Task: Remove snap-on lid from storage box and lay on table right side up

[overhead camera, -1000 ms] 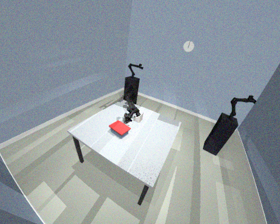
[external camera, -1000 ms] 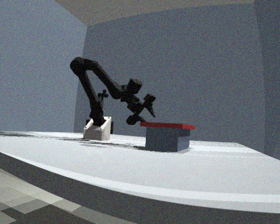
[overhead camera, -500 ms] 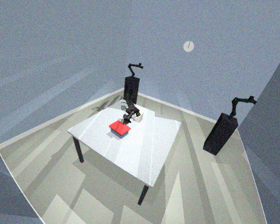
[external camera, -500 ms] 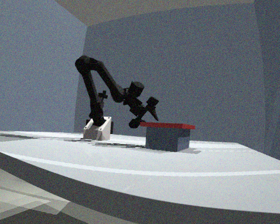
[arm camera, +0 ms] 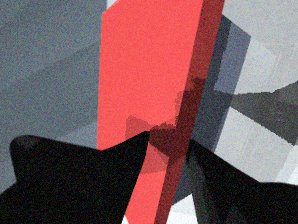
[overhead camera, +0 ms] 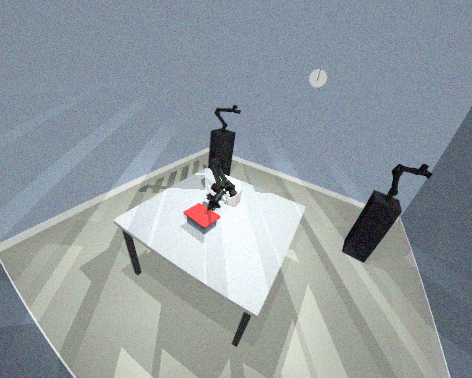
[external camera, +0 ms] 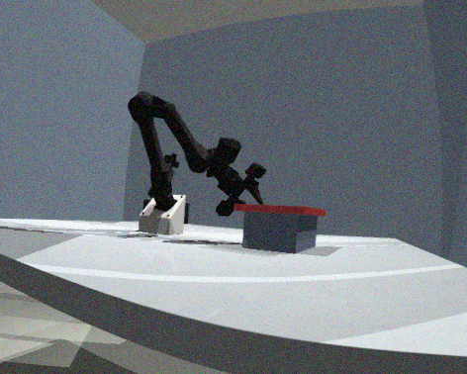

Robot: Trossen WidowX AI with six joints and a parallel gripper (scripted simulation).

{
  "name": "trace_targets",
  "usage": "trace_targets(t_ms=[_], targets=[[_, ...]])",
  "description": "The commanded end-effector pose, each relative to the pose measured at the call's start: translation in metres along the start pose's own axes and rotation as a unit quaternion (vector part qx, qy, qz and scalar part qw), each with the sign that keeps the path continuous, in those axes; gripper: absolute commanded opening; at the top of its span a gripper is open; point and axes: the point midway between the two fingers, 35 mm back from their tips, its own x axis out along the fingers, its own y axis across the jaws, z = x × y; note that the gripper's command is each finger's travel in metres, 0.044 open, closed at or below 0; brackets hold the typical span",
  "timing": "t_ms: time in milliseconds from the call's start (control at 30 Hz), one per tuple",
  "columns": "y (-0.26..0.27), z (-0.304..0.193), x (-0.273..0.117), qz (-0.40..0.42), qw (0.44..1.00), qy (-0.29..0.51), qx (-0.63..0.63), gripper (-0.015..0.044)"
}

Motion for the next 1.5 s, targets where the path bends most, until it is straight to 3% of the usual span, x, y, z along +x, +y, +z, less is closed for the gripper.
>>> trace_targets(t_ms=[0, 133, 1467], targets=[[0.0003, -0.0002, 0.0004, 0.001, 1.0, 0.001, 0.0, 0.009], [0.0003, -0.0002, 0.0004, 0.001, 1.0, 0.001, 0.0, 0.0], [0.0053, 0.0003, -0.0059, 0.0, 1.0, 0.0, 0.0, 0.0]])
